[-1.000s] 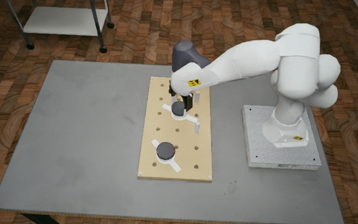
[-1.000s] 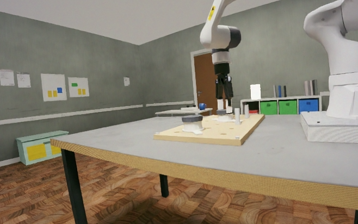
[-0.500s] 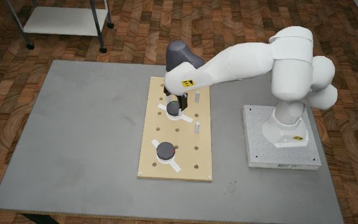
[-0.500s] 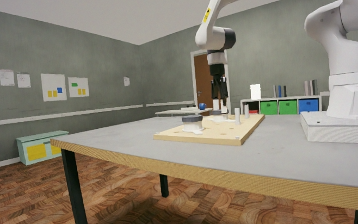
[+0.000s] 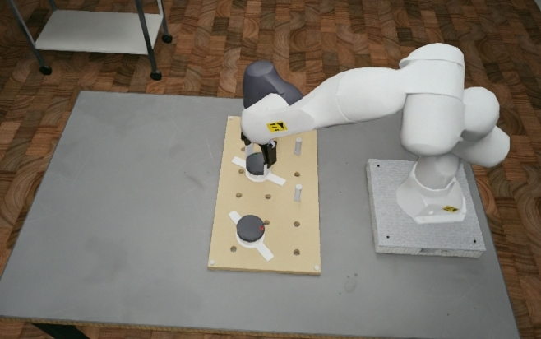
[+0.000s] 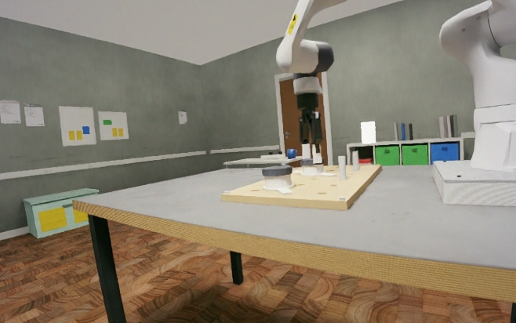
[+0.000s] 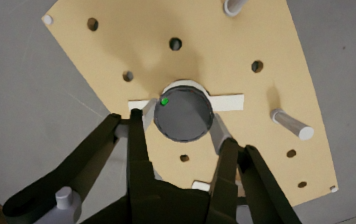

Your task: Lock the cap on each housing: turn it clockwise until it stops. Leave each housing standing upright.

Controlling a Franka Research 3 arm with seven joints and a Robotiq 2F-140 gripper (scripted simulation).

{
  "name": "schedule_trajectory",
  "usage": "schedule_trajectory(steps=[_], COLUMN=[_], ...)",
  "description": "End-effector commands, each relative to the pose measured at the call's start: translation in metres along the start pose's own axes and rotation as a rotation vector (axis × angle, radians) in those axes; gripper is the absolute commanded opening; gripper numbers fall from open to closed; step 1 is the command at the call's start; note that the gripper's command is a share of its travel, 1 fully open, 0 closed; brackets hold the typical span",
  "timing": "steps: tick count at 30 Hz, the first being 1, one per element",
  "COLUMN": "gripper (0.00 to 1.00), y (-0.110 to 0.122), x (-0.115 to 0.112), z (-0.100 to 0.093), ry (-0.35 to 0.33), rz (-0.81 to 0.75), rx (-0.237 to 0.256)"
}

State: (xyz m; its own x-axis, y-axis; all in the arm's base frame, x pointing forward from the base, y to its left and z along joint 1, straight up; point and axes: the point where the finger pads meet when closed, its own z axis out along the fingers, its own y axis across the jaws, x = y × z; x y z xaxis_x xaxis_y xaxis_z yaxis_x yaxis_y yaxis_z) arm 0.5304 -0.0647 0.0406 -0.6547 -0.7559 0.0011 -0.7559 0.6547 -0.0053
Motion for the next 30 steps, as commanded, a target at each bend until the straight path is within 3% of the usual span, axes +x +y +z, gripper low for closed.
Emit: schedule_trajectory(steps=[1,30], gripper=[0.1,0.1], y=[0.0,-0.014], x=[-0.003,-0.017], z=[0.001,0.001], ry=[-0.001,-0.001], rz=[0.012,0.012], rx=[-0.005,-0.005])
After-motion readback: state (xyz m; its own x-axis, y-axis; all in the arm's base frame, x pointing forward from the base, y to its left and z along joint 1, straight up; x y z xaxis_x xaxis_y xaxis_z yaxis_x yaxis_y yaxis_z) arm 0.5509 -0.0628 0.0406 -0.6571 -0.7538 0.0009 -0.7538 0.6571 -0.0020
